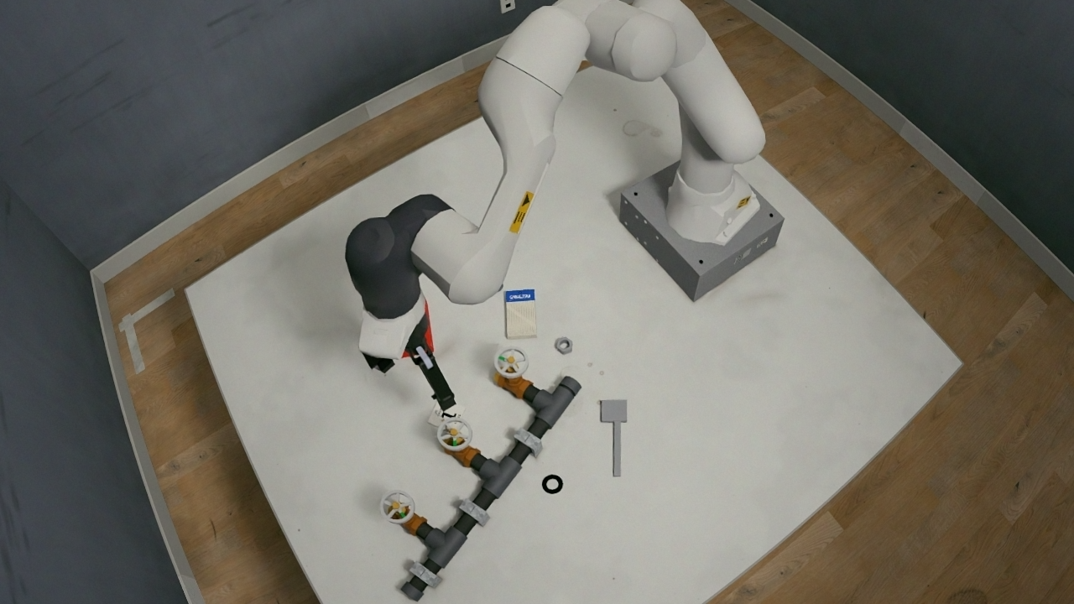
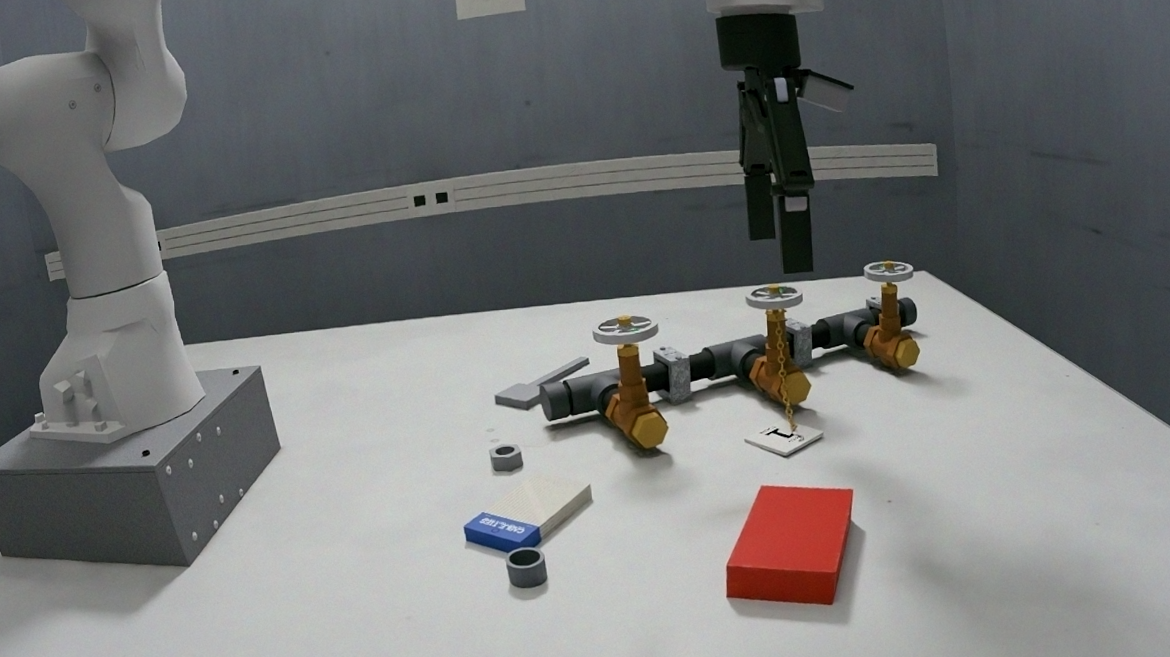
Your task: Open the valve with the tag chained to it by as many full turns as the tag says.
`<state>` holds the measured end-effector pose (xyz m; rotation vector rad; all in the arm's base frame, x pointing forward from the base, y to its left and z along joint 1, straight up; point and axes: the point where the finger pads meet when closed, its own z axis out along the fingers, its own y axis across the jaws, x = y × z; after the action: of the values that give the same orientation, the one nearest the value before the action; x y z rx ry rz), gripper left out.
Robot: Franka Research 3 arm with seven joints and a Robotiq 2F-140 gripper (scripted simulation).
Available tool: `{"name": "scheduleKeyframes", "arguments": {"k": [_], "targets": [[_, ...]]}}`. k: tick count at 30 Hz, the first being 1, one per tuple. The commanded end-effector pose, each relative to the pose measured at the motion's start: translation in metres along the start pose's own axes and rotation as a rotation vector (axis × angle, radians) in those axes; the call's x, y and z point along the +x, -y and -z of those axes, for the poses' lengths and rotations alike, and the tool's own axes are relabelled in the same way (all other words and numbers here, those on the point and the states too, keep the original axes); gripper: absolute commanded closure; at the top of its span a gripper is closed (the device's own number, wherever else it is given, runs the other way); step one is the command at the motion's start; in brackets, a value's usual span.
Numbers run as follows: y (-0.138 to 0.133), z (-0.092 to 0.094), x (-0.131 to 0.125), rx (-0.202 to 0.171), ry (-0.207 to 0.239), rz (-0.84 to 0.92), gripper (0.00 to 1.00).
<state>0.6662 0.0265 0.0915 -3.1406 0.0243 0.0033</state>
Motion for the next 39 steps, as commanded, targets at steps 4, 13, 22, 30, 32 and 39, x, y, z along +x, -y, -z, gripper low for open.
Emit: {"name": "scheduleKeyframes", "arguments": {"k": [4, 13, 22, 30, 32, 39], "targets": [[-0.001, 0.000, -0.001, -0.002, 0.003, 0.005, 0.00], [-0.001, 0.000, -0.001, -0.002, 0.003, 0.005, 0.00], [0.008, -0.002, 0.000, 0.000, 0.002, -0.132, 0.00], [0.068, -0.013, 0.009, 0.022, 0.001, -0.462, 0.00], [0.068, -0.013, 0.009, 0.022, 0.001, -0.462, 0.00], [0.095, -0.017, 0.013, 0.049, 0.006, -0.655, 0.00]]}}
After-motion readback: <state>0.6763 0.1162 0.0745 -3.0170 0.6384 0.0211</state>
